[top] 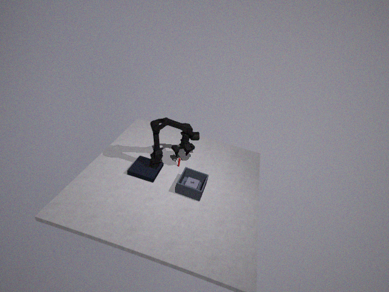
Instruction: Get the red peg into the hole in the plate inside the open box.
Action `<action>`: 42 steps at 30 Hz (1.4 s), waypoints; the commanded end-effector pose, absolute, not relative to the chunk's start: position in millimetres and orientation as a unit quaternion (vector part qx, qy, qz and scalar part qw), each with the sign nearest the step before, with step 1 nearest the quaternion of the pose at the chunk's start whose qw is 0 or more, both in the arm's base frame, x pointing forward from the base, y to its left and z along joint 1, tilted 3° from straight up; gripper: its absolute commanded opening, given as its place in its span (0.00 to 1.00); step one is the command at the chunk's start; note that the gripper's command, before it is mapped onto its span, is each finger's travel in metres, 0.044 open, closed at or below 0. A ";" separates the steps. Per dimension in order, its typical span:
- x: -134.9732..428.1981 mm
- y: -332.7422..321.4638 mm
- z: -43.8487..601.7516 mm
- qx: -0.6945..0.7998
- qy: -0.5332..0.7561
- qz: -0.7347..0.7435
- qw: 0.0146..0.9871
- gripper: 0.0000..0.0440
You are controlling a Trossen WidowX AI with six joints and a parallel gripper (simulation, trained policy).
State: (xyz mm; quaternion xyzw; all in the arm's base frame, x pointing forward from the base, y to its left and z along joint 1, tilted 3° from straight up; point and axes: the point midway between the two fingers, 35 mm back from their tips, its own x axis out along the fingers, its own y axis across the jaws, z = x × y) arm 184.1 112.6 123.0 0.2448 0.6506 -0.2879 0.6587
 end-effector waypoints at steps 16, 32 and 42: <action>175.8 123.9 38.2 0.214 0.628 -0.306 0.683 0.99; 172.7 115.7 11.3 0.183 0.641 -0.324 0.672 0.13; 190.6 103.4 45.4 0.164 0.613 -0.332 0.698 0.00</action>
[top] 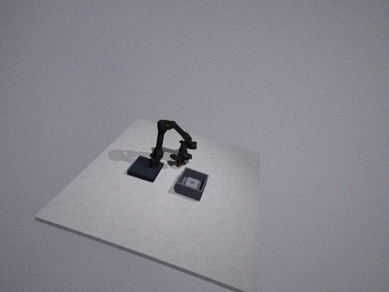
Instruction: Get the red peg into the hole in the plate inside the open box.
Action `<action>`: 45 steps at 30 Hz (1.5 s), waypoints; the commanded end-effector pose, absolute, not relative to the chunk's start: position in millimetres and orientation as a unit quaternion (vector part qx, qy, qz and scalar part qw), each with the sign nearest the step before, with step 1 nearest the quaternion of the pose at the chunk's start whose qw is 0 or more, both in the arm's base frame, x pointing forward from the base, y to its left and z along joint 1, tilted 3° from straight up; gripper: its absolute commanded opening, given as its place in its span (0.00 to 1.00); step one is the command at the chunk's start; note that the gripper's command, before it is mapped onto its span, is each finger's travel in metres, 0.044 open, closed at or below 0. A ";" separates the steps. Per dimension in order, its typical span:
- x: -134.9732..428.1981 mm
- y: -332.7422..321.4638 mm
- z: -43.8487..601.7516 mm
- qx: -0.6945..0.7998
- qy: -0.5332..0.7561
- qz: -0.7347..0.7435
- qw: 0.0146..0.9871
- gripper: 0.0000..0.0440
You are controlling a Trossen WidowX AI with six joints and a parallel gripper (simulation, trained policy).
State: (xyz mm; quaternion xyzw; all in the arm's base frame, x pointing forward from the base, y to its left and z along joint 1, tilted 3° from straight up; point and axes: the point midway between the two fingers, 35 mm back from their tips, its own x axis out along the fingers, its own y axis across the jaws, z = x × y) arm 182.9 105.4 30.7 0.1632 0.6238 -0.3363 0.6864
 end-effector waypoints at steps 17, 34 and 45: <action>233.8 66.5 123.0 0.213 0.534 -0.373 0.728 0.00; 282.7 0.1 136.1 0.264 0.472 -0.431 0.723 0.00; 312.1 -41.8 121.0 0.269 0.467 -0.432 0.723 0.00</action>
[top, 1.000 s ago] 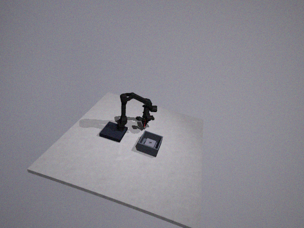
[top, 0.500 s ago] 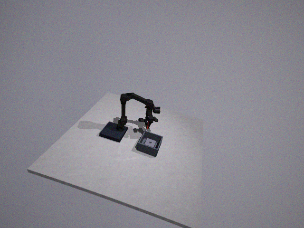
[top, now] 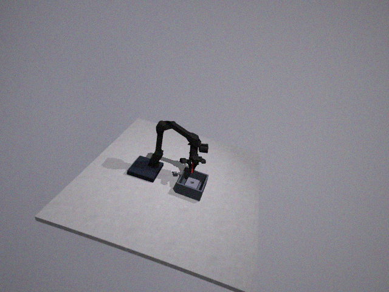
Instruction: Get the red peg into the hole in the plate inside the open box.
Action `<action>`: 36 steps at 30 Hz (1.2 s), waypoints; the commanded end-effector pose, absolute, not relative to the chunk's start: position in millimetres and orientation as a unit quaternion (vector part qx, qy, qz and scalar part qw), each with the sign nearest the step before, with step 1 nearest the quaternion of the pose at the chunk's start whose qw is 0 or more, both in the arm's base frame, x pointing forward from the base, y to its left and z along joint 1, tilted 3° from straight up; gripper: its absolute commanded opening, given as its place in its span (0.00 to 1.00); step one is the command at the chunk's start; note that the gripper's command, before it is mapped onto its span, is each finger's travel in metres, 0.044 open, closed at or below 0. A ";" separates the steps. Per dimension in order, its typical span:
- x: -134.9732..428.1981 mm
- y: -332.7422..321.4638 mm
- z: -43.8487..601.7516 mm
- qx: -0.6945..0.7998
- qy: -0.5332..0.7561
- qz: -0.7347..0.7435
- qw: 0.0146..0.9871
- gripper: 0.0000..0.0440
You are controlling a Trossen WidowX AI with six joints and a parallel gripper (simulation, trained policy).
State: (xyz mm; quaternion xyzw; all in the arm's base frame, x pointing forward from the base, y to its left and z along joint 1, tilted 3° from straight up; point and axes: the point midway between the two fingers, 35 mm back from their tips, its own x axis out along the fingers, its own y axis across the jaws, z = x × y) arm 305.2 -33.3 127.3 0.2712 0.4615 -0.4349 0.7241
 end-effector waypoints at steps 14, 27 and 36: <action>332.7 -72.1 90.6 0.250 0.508 -0.386 0.728 0.00; 334.8 -77.2 59.3 0.233 0.561 -0.338 0.719 0.36; 356.1 -85.7 73.4 0.230 0.566 -0.314 0.727 0.68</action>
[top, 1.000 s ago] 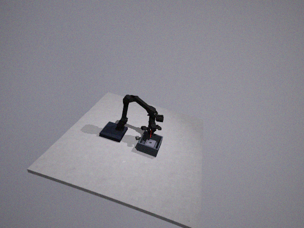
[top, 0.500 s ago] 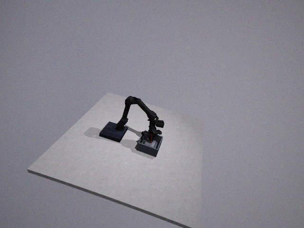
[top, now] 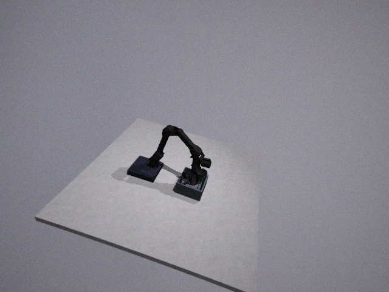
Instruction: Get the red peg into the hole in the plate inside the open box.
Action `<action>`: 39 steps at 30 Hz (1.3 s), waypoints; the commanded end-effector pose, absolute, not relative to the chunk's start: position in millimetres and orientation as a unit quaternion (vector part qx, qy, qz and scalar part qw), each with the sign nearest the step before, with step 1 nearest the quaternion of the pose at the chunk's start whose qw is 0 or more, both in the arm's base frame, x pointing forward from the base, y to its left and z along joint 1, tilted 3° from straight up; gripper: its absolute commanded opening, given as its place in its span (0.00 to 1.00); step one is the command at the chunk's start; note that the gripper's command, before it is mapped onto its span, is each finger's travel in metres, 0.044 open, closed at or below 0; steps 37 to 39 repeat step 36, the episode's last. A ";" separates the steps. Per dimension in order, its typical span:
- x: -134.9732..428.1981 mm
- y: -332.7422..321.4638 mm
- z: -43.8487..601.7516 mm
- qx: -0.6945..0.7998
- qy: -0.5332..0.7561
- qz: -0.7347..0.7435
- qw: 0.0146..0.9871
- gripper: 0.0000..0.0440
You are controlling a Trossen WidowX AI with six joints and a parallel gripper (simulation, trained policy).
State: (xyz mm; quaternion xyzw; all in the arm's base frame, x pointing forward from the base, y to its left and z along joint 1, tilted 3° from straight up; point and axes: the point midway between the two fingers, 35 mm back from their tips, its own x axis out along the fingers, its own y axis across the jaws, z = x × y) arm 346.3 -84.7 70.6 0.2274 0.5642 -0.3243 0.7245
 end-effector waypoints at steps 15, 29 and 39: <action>407.9 -76.6 110.7 0.260 0.568 -0.251 0.739 1.00; 434.7 -64.4 134.0 0.274 0.553 -0.219 0.755 1.00; 435.1 -64.2 134.3 0.274 0.553 -0.219 0.756 1.00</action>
